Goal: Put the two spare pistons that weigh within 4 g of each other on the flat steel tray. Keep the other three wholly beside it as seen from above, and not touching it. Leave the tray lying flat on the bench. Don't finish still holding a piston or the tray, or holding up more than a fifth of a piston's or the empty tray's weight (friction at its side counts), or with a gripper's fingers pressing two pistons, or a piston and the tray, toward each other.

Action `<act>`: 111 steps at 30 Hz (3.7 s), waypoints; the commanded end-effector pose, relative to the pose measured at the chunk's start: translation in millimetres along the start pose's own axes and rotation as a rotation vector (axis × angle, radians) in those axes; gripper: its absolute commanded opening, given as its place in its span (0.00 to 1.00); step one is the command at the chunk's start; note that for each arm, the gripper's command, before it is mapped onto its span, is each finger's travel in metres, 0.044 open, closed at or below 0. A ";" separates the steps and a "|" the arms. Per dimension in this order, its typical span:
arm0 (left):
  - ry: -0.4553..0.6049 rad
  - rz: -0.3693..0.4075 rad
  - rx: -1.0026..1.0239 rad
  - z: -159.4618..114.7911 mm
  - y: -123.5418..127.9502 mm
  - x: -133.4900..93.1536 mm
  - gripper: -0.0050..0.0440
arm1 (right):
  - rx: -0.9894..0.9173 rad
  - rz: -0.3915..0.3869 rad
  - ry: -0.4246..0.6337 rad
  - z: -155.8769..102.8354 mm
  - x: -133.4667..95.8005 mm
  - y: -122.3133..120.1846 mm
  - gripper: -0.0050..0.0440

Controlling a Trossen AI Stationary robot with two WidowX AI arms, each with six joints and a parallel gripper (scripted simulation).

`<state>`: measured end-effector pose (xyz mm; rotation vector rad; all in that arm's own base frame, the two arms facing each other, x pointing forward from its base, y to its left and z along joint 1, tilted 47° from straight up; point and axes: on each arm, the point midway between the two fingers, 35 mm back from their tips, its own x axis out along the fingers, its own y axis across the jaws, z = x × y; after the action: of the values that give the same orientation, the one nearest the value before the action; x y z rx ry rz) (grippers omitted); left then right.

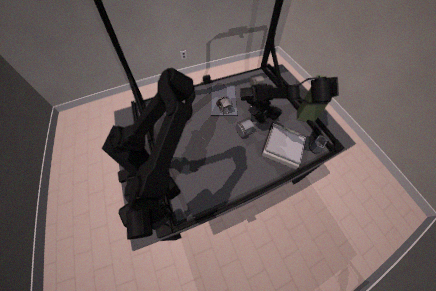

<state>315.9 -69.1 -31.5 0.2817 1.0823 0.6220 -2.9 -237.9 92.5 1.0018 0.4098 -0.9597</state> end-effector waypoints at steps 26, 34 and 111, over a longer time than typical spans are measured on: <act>-0.010 -0.008 -0.002 -7.5 4.7 -45.0 0.43 | 0.000 0.003 0.000 -0.1 0.1 0.5 1.00; -0.017 -0.014 0.000 -7.4 4.1 -53.0 0.43 | 0.000 0.003 0.000 -0.1 0.1 0.5 1.00; -0.248 -0.092 0.456 11.1 101.0 -103.4 0.43 | 0.000 0.003 0.000 -0.1 0.1 0.5 1.00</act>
<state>255.6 -33.3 105.4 0.6069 0.9774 0.2880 -2.9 -237.9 92.5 1.0018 0.4097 -0.9597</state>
